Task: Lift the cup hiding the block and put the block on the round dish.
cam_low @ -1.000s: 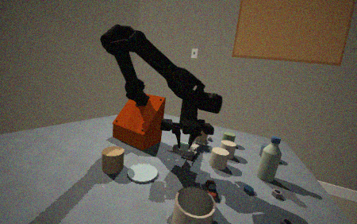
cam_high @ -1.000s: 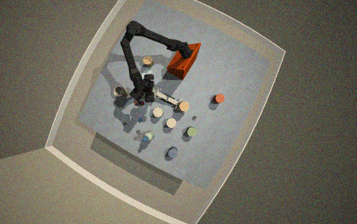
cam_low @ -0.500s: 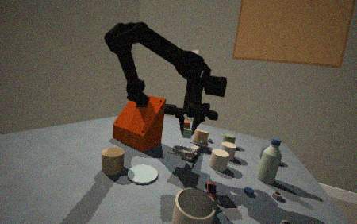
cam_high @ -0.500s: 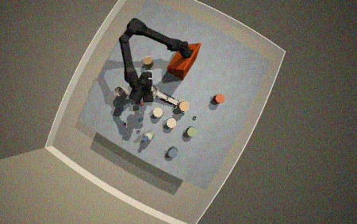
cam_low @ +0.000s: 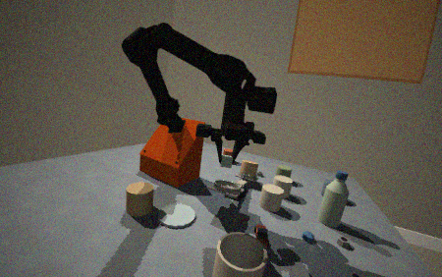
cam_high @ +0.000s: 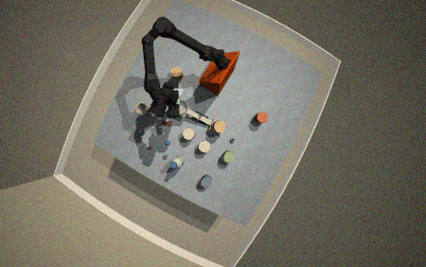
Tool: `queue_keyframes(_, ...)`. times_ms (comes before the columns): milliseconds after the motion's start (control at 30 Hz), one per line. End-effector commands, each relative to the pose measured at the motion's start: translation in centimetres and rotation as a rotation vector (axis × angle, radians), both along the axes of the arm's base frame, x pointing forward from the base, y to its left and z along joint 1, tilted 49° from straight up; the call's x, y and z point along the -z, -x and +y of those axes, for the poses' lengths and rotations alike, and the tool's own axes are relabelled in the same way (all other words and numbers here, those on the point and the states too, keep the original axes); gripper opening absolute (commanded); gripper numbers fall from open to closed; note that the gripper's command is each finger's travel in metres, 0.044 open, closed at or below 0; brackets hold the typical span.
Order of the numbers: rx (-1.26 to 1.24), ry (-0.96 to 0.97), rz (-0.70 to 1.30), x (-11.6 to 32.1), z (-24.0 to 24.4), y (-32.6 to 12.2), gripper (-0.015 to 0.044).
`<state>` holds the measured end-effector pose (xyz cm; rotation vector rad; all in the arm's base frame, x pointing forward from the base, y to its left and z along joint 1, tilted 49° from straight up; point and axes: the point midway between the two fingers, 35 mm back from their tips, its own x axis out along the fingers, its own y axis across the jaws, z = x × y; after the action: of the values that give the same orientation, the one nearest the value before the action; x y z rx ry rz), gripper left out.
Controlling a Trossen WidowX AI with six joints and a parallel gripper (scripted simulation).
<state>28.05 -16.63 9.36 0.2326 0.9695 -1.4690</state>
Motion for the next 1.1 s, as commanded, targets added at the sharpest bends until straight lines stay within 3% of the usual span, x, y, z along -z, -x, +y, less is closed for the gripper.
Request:
queue_keyframes(0,0.0,-0.012,-0.016,-0.5,-1.3,0.9,0.0)
queue_keyframes(833,-0.006,0.026,-0.009,-2.4,-10.1,10.4,0.0)
queue_keyframes(1067,-0.006,0.029,-0.007,-1.7,-11.2,10.9,0.0)
